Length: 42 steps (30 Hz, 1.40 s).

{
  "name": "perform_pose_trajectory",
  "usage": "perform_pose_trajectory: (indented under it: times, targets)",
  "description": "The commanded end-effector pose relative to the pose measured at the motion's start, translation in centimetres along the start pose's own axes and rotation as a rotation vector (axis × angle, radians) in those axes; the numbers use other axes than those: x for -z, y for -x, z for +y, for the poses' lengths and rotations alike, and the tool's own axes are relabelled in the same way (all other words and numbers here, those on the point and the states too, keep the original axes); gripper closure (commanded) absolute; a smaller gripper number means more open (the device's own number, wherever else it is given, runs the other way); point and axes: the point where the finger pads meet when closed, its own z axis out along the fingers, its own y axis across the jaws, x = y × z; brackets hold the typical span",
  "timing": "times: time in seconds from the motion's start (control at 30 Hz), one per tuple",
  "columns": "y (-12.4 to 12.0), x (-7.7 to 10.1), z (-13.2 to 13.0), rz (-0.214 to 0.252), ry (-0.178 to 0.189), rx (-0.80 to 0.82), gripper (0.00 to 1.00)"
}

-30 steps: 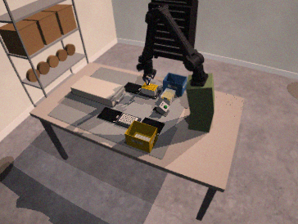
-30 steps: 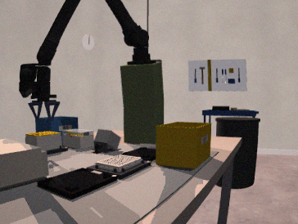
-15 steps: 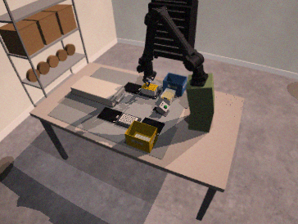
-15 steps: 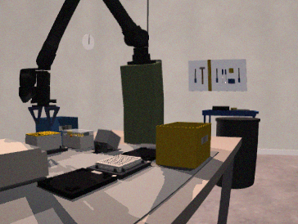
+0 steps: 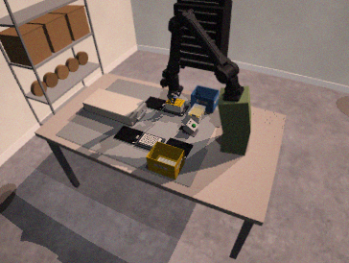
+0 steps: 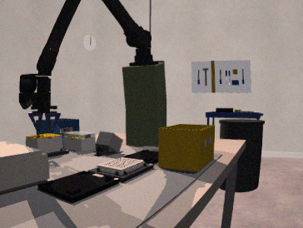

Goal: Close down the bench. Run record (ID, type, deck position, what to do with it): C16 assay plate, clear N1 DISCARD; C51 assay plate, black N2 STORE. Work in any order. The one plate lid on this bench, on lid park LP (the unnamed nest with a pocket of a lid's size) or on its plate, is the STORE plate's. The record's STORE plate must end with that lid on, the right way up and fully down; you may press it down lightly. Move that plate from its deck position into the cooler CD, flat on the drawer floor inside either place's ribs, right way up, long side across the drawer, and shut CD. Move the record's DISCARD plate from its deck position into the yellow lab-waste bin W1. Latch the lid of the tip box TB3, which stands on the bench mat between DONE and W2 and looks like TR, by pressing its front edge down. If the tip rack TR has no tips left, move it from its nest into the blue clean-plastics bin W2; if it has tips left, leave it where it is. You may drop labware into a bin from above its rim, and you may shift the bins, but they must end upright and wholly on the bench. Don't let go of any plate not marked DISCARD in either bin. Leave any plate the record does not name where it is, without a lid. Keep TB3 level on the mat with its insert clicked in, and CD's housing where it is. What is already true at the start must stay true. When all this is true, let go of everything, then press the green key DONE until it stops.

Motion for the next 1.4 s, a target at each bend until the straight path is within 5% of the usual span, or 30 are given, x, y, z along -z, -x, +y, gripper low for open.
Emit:
perform_pose_trajectory:
  times: [0.0,0.97,1.13,1.37]
  targets:
    - [2.6,0.3,-0.1,-0.047,-0.018,0.013,0.00]
    - [1.9,-3.5,0.1,-0.032,-0.013,0.011,0.00]
    - [3.1,-1.8,-0.1,-0.057,-0.022,0.015,0.00]
    - [2.0,-3.6,0.1,-0.032,-0.013,0.011,0.00]
